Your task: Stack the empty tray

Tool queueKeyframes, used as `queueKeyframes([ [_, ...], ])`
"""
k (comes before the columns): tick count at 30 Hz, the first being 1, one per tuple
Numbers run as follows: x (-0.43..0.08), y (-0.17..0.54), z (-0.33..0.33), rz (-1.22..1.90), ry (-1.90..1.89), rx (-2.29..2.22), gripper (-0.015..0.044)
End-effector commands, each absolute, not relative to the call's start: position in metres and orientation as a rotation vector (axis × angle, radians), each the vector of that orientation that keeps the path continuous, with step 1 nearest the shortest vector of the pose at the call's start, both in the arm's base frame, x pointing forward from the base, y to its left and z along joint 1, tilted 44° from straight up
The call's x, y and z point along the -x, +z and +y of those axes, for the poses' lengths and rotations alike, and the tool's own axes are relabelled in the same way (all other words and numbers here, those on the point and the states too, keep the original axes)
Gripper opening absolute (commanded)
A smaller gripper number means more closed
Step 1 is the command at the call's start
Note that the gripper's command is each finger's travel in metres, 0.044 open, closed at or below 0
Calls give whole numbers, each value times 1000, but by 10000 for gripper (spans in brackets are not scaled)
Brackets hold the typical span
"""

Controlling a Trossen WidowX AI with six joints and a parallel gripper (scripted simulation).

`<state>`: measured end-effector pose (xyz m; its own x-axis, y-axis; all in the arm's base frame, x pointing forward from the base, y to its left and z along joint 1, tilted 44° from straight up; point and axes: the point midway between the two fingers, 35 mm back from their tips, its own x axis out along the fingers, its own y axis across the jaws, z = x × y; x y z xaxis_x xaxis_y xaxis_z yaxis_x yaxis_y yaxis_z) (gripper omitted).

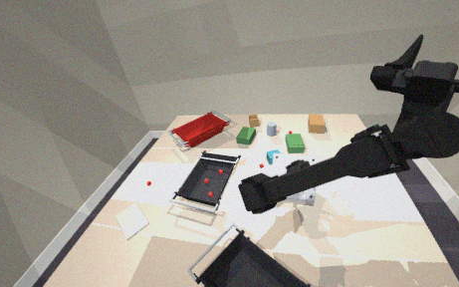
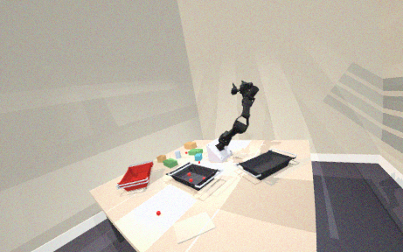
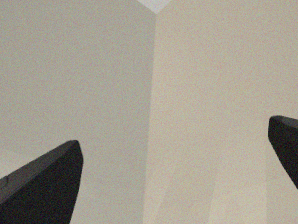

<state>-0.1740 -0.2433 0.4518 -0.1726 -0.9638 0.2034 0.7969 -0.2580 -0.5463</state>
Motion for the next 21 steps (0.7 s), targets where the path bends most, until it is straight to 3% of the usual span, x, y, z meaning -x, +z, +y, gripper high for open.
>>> queueKeyframes([
  [1, 174, 452, -243, 372, -1745, 609, 374],
  [12, 156, 446, -263, 382, -1651, 617, 85],
  [21, 83, 429, -315, 393, -1351, 638, 82],
])
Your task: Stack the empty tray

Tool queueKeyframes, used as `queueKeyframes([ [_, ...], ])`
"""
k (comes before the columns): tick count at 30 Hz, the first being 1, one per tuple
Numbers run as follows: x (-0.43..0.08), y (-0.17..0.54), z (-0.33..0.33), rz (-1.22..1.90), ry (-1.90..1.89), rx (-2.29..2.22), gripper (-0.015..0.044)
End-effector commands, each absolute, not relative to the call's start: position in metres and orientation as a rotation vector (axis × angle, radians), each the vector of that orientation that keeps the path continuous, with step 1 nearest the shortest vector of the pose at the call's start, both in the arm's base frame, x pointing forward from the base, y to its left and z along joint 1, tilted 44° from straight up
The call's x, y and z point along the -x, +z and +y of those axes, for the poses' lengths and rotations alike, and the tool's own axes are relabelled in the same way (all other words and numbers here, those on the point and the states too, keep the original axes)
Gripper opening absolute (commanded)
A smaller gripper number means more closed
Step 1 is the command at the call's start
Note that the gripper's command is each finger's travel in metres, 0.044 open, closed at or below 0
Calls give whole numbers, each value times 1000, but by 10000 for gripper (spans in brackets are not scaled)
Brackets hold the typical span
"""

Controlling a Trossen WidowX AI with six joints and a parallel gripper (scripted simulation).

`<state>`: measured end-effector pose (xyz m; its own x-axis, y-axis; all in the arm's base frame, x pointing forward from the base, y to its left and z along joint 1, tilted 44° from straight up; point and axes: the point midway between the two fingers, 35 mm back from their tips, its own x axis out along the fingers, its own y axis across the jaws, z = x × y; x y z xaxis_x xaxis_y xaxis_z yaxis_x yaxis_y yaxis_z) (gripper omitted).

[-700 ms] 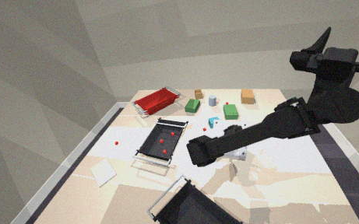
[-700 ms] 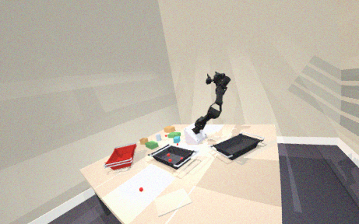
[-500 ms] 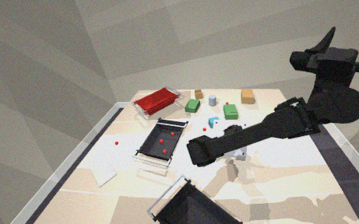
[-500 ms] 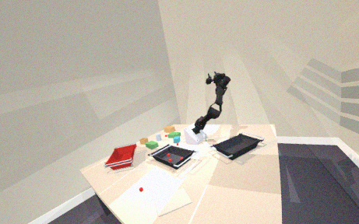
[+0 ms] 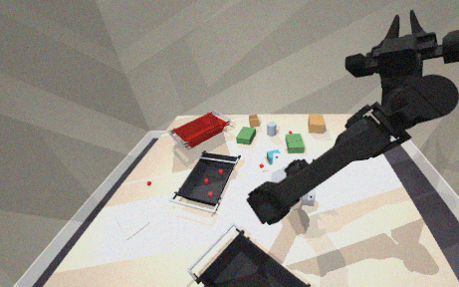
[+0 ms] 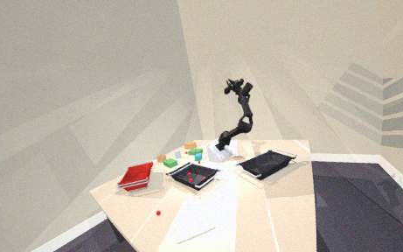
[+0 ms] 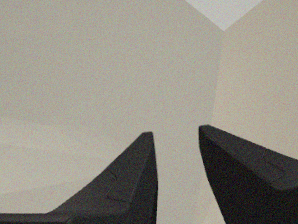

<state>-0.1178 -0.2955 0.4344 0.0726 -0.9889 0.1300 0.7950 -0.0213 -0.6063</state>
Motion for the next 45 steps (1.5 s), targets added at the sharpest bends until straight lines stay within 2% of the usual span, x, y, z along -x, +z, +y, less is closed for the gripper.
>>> queueKeyframes([
  [1, 71, 427, -320, 396, -1311, 642, 82],
  [6, 27, 410, -343, 456, -1128, 684, 82],
  [12, -57, 381, -362, 528, -803, 787, 82],
  [21, -191, 336, -338, 555, -309, 973, 82],
  [27, -259, 310, -300, 532, -23, 1093, 82],
  [34, -336, 277, -223, 426, 401, 1285, 82],
  [45, -398, 232, -73, 113, 1019, 1543, 82],
])
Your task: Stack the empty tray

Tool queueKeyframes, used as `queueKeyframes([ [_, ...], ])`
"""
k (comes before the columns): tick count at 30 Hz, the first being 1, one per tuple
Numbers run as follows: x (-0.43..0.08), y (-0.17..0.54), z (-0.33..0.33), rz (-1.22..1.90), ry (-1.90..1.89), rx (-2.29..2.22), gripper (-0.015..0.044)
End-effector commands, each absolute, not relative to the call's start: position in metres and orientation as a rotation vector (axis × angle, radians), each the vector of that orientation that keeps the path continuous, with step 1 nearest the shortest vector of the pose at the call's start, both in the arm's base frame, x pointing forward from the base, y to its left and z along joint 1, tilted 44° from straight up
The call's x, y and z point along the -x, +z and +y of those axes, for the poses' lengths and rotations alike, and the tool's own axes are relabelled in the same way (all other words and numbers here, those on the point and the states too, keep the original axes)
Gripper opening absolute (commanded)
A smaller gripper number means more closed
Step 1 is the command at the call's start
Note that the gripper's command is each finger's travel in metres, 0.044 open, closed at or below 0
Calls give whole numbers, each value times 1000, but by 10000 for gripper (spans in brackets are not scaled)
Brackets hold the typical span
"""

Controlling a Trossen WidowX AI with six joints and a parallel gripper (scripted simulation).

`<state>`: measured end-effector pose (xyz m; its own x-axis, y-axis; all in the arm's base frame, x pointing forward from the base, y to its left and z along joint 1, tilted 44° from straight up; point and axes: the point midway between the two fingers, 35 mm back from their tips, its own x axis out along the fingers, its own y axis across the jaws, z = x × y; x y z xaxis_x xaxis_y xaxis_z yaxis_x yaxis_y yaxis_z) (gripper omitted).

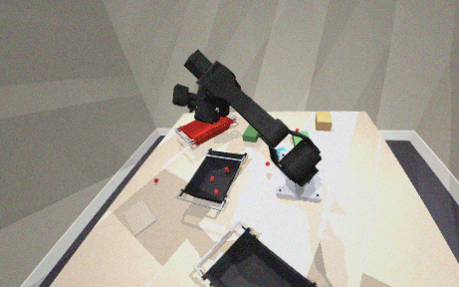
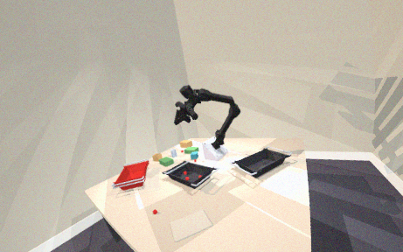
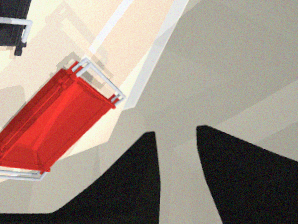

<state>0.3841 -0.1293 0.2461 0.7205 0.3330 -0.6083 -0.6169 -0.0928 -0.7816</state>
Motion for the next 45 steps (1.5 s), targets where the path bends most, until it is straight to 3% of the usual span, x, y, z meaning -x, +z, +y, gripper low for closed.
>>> queueKeyframes([
  [1, -400, 229, -59, 76, 1073, 1562, 82],
  [9, -398, 201, 58, -305, 1473, 1708, 82],
  [17, -362, 178, 160, -787, 1833, 1754, 82],
  [45, -357, 136, 202, -799, 1837, 1752, 82],
])
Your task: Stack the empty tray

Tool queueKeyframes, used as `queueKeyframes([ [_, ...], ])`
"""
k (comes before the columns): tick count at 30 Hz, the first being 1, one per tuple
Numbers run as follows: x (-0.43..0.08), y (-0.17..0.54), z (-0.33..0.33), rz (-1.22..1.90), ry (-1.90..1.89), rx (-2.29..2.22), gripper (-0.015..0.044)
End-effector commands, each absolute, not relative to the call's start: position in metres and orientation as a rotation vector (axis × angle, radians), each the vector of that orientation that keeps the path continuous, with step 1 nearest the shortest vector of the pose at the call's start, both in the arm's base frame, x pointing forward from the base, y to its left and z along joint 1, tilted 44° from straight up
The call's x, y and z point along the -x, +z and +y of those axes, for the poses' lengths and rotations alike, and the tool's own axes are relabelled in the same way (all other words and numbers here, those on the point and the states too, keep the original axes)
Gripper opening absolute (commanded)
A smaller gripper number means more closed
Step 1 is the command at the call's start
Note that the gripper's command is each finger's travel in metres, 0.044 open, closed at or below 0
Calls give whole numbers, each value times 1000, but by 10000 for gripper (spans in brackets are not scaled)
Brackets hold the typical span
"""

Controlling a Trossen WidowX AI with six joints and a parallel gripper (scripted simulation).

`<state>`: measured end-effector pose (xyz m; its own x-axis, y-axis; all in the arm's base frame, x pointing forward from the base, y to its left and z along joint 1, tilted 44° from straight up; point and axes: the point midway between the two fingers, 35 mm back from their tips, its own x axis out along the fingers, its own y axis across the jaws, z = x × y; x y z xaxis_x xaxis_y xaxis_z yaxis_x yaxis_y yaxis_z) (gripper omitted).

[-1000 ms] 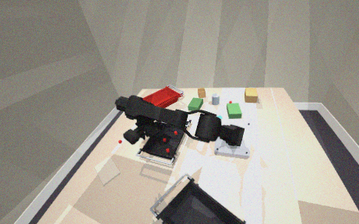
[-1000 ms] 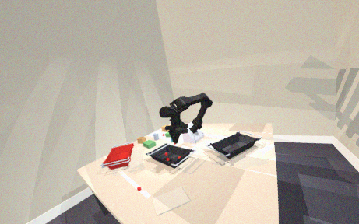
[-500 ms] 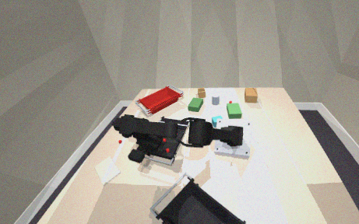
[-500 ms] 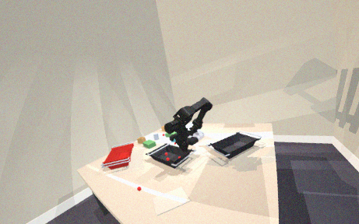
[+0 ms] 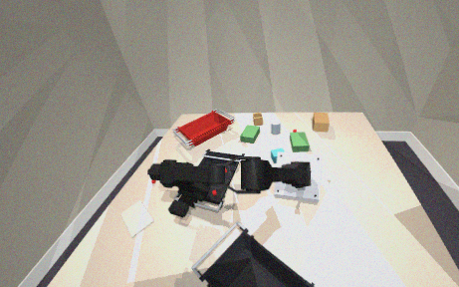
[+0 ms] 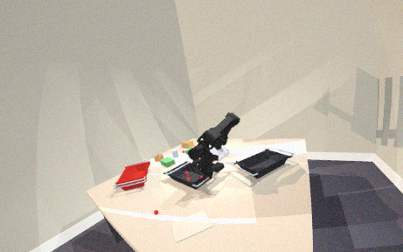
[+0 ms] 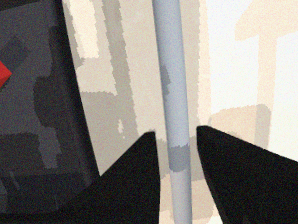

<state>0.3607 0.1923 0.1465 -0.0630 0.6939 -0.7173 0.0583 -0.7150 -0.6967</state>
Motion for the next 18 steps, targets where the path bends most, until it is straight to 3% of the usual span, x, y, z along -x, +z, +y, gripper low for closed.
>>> queueKeyframes([
  [1, -357, 135, 203, -799, 1837, 1752, 82],
  [18, -360, 143, 170, -797, 1839, 1754, 82],
])
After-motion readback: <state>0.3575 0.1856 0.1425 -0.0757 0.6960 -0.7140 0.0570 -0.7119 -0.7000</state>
